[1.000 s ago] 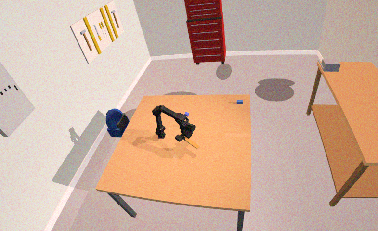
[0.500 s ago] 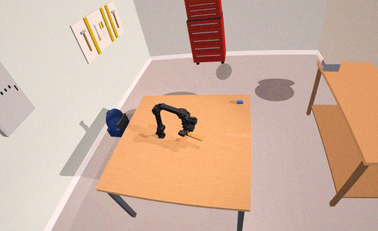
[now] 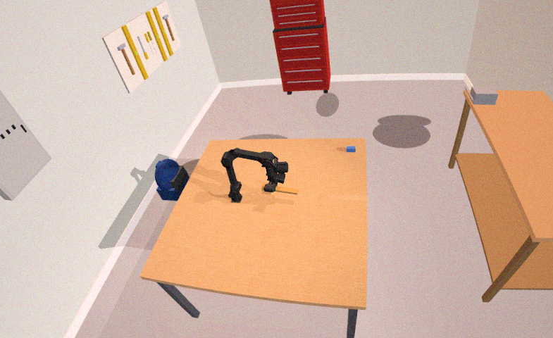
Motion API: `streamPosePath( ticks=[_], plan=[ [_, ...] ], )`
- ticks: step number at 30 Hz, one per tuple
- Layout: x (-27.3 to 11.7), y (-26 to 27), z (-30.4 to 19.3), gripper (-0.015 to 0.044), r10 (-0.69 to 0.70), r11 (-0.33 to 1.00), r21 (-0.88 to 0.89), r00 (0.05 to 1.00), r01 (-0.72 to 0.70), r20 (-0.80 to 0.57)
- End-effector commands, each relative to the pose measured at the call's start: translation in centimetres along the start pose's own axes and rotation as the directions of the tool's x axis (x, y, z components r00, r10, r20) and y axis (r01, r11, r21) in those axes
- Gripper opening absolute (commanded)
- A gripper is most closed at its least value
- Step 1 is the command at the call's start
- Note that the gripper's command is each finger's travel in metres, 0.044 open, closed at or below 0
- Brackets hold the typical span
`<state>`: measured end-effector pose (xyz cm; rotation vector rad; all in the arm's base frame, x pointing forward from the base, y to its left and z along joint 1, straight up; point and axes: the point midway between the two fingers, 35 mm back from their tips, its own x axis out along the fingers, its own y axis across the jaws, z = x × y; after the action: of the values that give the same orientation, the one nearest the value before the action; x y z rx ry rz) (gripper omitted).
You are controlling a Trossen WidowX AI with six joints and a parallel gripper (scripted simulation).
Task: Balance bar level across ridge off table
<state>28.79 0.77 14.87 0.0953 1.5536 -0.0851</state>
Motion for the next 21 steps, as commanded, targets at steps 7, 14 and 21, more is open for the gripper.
streamPosePath(
  ticks=[7, 14, 21],
  plan=[
    [-0.3, 3.3, -2.0, 0.0000, 0.000, 0.983, -0.186, 1.000, 0.002, 0.011],
    [-0.3, 5.5, -3.7, 0.0000, 0.002, 0.949, -0.316, 1.000, 0.001, 0.009],
    [-0.3, 7.4, -5.7, 0.0000, 0.004, 0.895, -0.447, 1.000, 0.000, 0.007]
  ],
)
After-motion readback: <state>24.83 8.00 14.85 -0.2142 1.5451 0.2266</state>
